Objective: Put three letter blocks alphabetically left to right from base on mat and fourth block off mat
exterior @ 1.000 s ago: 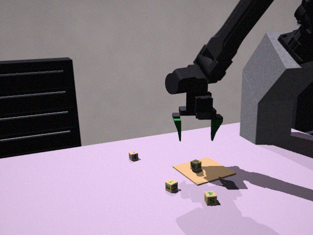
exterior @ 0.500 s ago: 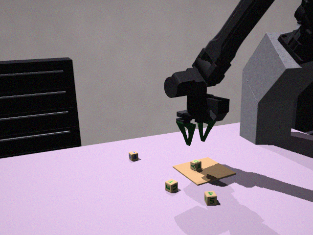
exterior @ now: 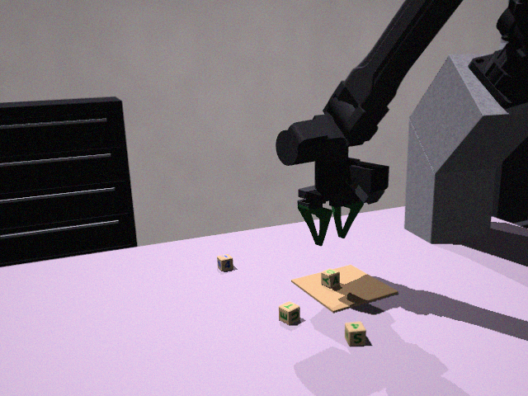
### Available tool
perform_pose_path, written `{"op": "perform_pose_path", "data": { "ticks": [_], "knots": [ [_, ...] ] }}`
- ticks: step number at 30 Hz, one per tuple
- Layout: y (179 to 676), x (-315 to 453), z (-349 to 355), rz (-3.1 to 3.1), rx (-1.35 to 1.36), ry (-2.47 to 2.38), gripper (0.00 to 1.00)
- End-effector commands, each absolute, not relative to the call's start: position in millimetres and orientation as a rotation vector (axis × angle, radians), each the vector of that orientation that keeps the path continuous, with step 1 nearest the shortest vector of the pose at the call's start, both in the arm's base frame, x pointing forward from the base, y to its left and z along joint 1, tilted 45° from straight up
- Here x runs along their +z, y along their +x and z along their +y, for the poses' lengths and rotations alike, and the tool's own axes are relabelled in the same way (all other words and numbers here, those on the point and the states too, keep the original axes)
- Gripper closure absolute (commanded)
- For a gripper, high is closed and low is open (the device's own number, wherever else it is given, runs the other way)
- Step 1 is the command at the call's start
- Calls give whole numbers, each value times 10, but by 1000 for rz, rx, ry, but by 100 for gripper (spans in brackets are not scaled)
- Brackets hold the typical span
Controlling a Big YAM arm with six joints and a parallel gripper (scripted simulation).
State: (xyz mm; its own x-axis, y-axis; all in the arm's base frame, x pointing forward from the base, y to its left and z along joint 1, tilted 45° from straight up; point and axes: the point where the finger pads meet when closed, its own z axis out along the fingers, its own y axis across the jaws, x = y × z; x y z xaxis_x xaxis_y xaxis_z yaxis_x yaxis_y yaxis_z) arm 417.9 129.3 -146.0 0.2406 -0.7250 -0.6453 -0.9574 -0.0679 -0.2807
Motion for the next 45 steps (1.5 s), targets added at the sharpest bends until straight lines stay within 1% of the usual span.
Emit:
{"op": "perform_pose_path", "data": {
  "ticks": [1,28,45],
  "knots": [
    [4114,-1524,1273,1554,470,-1851,40],
    [4182,-1540,1371,1496,436,-1881,40],
    [4203,-1688,1502,1519,447,-1868,40]
  ]
}}
